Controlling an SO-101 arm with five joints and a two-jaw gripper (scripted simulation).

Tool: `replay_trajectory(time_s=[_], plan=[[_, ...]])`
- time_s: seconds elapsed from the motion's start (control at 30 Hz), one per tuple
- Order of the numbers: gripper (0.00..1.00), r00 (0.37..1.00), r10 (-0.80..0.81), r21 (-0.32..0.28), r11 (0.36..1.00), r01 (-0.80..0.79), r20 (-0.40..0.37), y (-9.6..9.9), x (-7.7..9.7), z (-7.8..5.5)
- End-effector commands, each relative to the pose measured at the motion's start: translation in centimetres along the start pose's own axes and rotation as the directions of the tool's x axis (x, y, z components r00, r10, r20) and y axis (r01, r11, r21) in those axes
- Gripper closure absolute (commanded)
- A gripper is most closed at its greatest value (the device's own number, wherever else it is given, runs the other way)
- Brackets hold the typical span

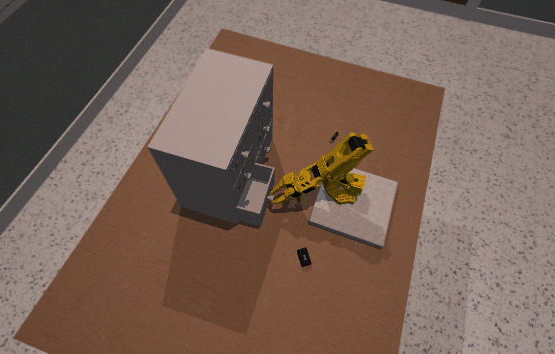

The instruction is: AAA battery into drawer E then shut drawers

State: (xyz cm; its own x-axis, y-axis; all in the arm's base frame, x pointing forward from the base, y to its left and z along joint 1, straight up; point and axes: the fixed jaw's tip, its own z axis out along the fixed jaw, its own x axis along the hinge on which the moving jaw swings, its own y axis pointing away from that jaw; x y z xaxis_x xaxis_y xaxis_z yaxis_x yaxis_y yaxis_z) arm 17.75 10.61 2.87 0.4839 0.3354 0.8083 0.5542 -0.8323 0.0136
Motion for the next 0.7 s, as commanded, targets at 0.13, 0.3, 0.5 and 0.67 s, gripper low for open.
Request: replay_trajectory(time_s=[0.13,0.3,0.5,0.67], plan=[[0.86,1.000,0.001,0.013,1.000,-0.001,0.001,-0.33,-0.15,-0.16],[0.82,1.000,0.001,0.013,1.000,-0.001,0.001,-0.33,-0.15,-0.16],[0.79,1.000,0.001,0.013,1.000,-0.001,0.001,-0.33,-0.15,-0.16],[0.79,1.000,-0.005,0.029,1.000,0.005,0.023,-0.71,-0.23,-0.45]])
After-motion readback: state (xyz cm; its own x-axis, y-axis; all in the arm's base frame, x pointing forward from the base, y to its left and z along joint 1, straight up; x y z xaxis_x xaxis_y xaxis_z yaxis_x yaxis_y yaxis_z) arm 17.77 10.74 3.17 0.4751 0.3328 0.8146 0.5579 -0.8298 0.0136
